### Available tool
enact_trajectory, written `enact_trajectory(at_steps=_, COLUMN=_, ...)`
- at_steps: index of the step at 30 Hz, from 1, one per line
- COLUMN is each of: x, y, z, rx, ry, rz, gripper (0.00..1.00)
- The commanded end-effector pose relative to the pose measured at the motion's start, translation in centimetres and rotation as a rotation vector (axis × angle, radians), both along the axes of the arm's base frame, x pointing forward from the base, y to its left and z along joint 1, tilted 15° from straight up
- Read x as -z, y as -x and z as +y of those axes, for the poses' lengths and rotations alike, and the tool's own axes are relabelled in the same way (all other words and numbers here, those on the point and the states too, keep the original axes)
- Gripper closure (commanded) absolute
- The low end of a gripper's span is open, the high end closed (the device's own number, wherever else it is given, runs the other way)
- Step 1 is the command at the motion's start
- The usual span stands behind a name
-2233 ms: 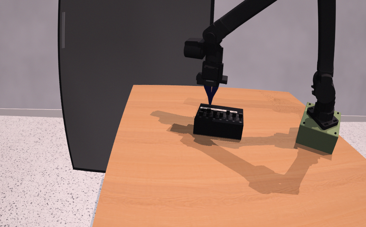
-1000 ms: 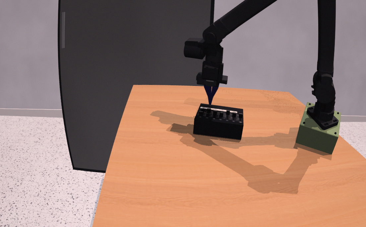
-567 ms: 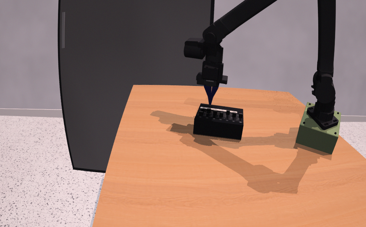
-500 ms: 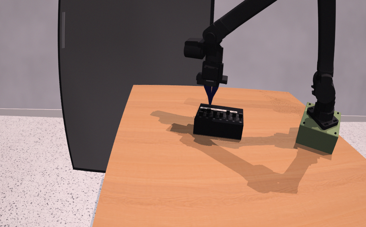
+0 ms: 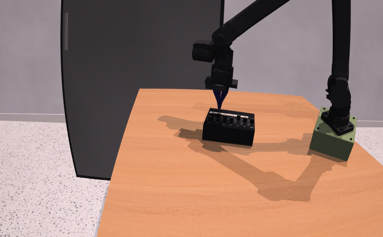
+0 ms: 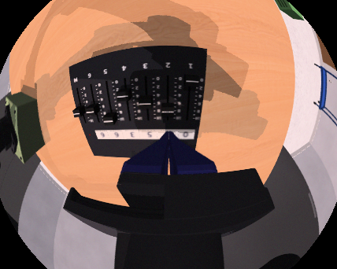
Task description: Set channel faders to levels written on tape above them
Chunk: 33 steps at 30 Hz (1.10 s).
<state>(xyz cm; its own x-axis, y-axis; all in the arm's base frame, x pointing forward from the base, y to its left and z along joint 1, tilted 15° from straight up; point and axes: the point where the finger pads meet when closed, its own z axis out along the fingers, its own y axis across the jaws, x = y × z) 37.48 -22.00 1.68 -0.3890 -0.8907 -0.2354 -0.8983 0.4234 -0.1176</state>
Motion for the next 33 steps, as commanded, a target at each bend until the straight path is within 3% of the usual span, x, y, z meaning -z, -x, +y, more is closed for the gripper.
enact_trajectory(at_steps=1, x=0.4, y=-0.8, z=-0.3, rx=0.005, ry=-0.001, rz=-0.008, gripper=1.00)
enact_trajectory(at_steps=14, x=1.5, y=-0.4, z=0.5, rx=0.001, ry=-0.012, rz=0.006, gripper=1.00)
enact_trajectory(at_steps=33, x=1.3, y=-0.7, z=0.4, rx=-0.002, ry=-0.009, rz=0.003, gripper=1.00)
